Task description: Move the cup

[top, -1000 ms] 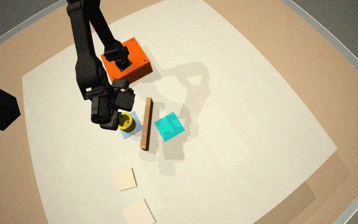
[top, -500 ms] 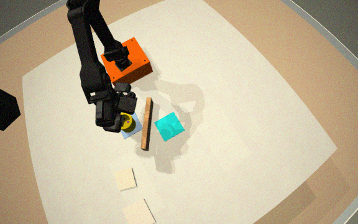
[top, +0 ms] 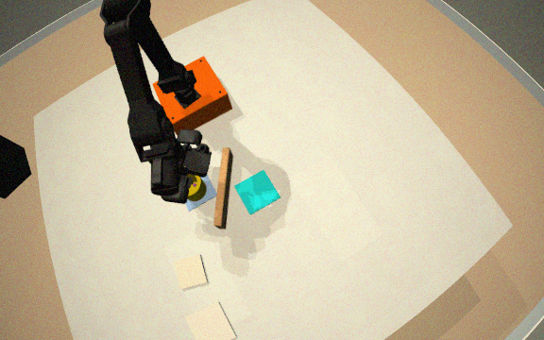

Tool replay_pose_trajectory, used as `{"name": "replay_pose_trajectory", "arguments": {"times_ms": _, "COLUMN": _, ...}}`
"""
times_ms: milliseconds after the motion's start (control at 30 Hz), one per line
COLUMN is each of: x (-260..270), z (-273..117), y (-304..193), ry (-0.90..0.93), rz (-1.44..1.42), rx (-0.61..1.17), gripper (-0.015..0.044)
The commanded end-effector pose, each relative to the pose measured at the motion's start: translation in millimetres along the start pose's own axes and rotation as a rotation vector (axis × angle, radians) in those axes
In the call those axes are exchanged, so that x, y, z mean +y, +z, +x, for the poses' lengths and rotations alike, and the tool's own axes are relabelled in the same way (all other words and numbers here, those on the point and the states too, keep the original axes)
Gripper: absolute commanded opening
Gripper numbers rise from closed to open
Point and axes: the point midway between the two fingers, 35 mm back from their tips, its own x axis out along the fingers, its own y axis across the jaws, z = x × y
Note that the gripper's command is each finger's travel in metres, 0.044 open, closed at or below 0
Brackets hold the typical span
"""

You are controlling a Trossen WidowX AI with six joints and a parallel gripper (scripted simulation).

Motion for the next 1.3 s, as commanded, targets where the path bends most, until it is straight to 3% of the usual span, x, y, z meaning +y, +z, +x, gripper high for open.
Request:
{"name": "replay_pose_trajectory", "arguments": {"times_ms": 0, "x": 3.5, "z": 7.8, "y": -1.4, "ry": 0.013, "rz": -0.006, "rx": 0.006, "gripper": 0.0166}}
{"name": "replay_pose_trajectory", "arguments": {"times_ms": 300, "x": 3.5, "z": 7.8, "y": -1.4, "ry": 0.013, "rz": -0.006, "rx": 0.006, "gripper": 0.0166}}
{"name": "replay_pose_trajectory", "arguments": {"times_ms": 1100, "x": 2.4, "z": 5.8, "y": -0.6, "ry": 0.008, "rz": 0.0, "rx": 0.002, "gripper": 0.0}}
{"name": "replay_pose_trajectory", "arguments": {"times_ms": 1267, "x": 0.8, "z": -3.1, "y": -0.1, "ry": 0.008, "rz": -0.001, "rx": 0.003, "gripper": 0.0}}
